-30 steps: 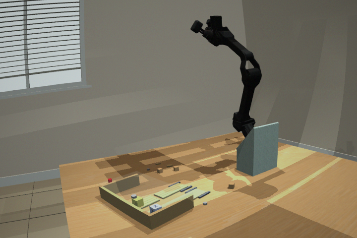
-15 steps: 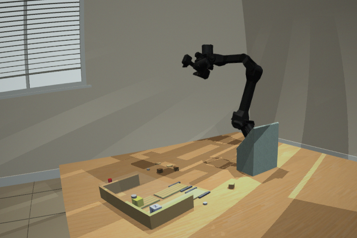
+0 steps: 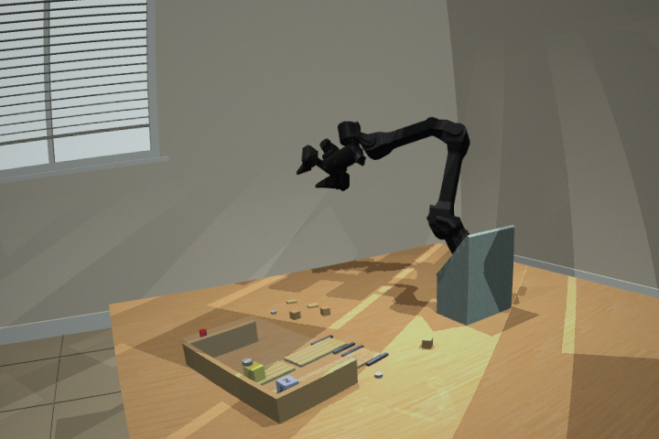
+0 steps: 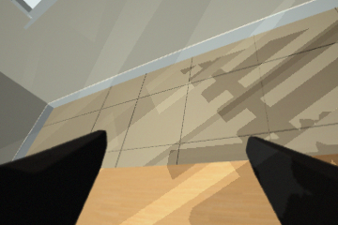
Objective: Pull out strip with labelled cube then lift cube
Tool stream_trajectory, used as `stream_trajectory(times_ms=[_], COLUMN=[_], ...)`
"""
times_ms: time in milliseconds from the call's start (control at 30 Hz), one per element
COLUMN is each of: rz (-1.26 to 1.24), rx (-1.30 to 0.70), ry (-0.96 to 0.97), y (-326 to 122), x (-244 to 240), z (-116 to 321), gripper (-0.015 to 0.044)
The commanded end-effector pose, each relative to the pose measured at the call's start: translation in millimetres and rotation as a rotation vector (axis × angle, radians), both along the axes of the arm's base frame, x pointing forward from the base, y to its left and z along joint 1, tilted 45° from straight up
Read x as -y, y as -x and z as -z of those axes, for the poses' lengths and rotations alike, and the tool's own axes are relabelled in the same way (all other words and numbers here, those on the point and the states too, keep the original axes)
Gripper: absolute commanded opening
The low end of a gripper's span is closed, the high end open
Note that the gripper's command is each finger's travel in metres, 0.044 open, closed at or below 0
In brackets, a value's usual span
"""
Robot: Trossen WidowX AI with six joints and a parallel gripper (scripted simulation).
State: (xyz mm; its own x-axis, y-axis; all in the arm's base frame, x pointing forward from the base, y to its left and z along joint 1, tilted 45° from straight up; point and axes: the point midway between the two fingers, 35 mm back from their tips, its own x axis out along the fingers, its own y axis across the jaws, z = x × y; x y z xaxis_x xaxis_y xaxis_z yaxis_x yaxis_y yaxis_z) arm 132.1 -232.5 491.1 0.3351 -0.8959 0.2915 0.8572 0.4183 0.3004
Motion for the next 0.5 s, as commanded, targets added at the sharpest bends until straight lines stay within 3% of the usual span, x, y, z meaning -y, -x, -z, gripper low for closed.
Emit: stream_trajectory(times_ms=[0, 233, 467], rz=[-0.059, -0.186, -0.317], rx=[-0.11, -0.357, -0.638], ry=[-0.06, -0.126, -0.117], y=[-48.6, -138.8, -202.1], x=[11.3, -5.5, -62.6], z=[42.9, 135.4, 232.6], gripper=[0.04, 0.04, 0.04])
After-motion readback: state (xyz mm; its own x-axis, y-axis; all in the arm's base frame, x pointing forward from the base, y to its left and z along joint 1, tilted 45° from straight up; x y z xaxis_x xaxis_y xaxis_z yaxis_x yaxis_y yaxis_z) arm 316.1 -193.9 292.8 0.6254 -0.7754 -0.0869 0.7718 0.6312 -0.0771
